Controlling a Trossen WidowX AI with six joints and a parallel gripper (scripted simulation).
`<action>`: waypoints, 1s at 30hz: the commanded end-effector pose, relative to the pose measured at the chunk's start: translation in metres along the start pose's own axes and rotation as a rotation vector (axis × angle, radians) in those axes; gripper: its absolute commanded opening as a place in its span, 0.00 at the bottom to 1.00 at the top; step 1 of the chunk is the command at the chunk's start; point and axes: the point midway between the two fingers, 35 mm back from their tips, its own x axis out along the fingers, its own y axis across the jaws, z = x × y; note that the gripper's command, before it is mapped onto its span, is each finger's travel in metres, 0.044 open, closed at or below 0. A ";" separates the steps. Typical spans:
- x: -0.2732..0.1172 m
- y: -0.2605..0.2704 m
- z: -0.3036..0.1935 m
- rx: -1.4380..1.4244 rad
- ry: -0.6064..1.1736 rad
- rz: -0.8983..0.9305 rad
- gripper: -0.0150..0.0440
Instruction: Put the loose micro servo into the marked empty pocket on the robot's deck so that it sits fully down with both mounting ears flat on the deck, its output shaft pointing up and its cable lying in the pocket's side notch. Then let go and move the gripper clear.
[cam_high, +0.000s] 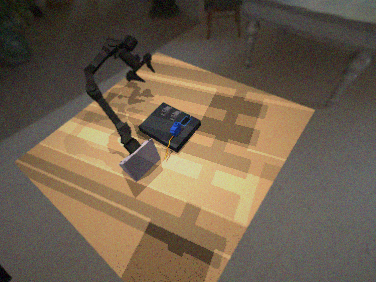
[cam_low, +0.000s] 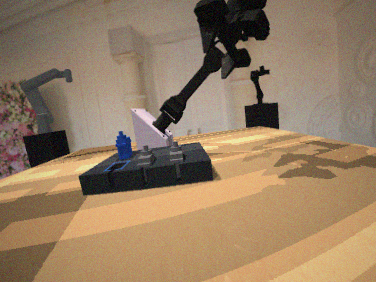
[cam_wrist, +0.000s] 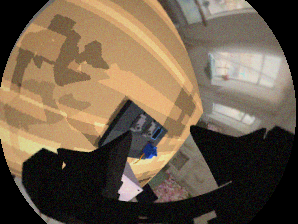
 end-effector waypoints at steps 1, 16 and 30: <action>0.000 0.000 0.000 0.005 0.001 0.001 0.98; 0.030 -0.021 -0.032 0.447 0.065 0.049 1.00; 0.059 -0.038 -0.068 0.916 0.144 0.085 1.00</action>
